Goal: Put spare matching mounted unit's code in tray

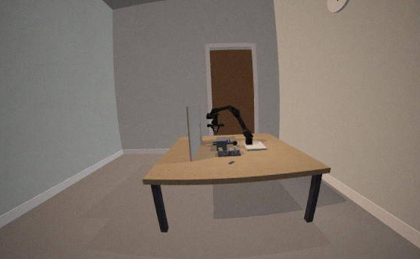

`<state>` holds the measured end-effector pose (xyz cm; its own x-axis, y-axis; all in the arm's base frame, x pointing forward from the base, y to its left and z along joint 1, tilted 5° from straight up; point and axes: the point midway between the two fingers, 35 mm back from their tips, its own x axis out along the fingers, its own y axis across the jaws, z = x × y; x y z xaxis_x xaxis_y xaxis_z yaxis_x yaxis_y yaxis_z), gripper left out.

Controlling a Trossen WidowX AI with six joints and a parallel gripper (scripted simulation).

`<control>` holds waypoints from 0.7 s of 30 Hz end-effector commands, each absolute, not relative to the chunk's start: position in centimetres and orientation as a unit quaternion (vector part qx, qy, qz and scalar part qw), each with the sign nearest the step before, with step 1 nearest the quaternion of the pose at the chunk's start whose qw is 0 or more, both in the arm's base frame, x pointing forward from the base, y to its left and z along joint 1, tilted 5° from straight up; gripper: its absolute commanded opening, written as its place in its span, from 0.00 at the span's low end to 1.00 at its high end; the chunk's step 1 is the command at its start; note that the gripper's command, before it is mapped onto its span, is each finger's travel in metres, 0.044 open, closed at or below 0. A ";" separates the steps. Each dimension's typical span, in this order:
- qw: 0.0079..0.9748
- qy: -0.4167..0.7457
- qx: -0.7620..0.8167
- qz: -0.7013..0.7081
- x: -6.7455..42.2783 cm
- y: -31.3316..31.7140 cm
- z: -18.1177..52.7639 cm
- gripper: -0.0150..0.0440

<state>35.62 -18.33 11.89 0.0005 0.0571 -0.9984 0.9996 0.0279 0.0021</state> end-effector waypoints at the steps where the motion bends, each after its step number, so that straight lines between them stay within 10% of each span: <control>1: 0.491 0.521 0.510 -0.477 35.6 -18.2 11.5 0.25; 21: 0.491 0.521 0.510 -0.477 35.7 -18.2 10.1 0.25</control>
<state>35.75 -18.31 10.40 0.0006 0.0570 -0.9984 0.9996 0.0279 0.0022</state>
